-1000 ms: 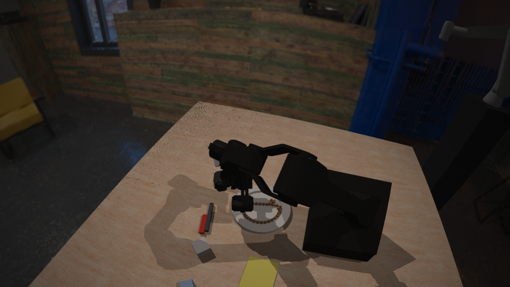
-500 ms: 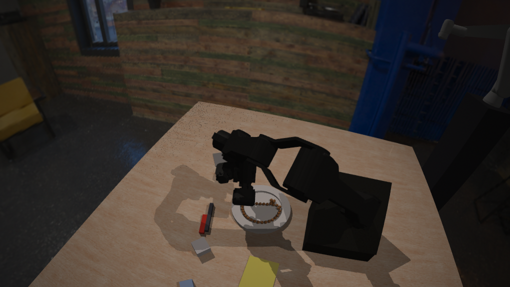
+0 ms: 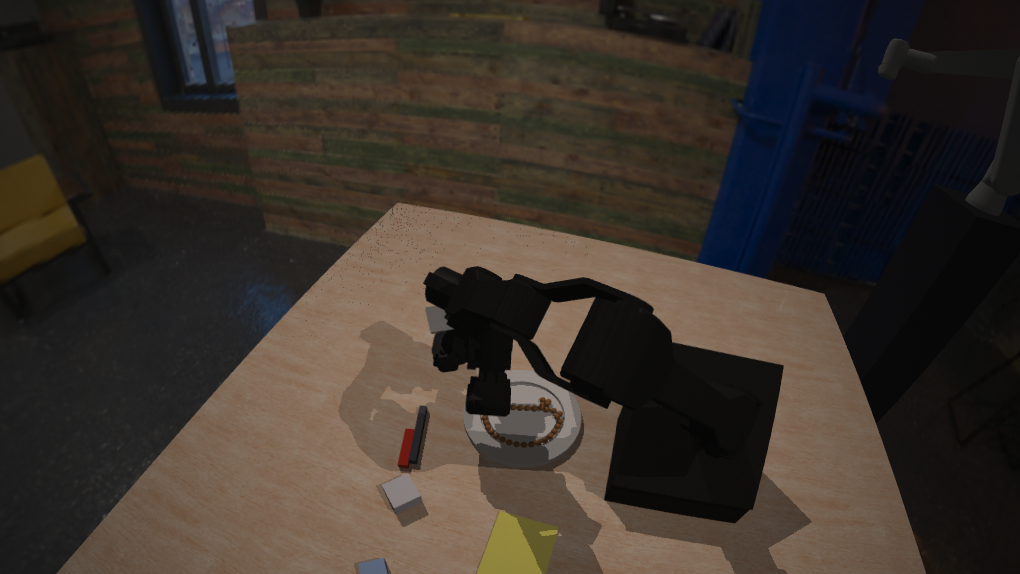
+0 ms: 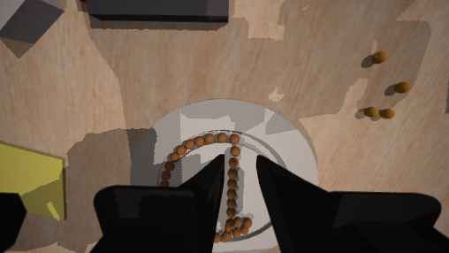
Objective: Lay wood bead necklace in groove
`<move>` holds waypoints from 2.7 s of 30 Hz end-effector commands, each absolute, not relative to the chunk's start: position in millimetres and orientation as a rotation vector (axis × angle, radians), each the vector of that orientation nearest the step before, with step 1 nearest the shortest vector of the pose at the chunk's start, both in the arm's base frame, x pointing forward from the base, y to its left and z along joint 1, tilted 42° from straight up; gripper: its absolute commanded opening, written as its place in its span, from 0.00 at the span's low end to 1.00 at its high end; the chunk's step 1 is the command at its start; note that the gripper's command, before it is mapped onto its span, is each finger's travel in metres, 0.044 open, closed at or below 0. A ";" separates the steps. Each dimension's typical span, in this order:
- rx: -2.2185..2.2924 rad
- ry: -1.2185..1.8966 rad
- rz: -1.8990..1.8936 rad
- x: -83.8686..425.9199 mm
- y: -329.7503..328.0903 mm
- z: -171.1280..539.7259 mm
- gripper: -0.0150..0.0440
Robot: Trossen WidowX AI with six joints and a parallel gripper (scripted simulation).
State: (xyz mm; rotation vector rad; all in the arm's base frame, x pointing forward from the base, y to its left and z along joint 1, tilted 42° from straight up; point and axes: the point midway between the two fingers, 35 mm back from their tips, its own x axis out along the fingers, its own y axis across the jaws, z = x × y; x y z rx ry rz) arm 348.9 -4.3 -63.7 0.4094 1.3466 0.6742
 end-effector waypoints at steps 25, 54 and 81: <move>0.414 1.360 0.676 347.2 13.1 -82.5 0.25; 0.414 1.360 0.676 347.1 12.9 -82.1 0.25; 0.415 1.357 0.676 358.2 5.2 -86.1 0.30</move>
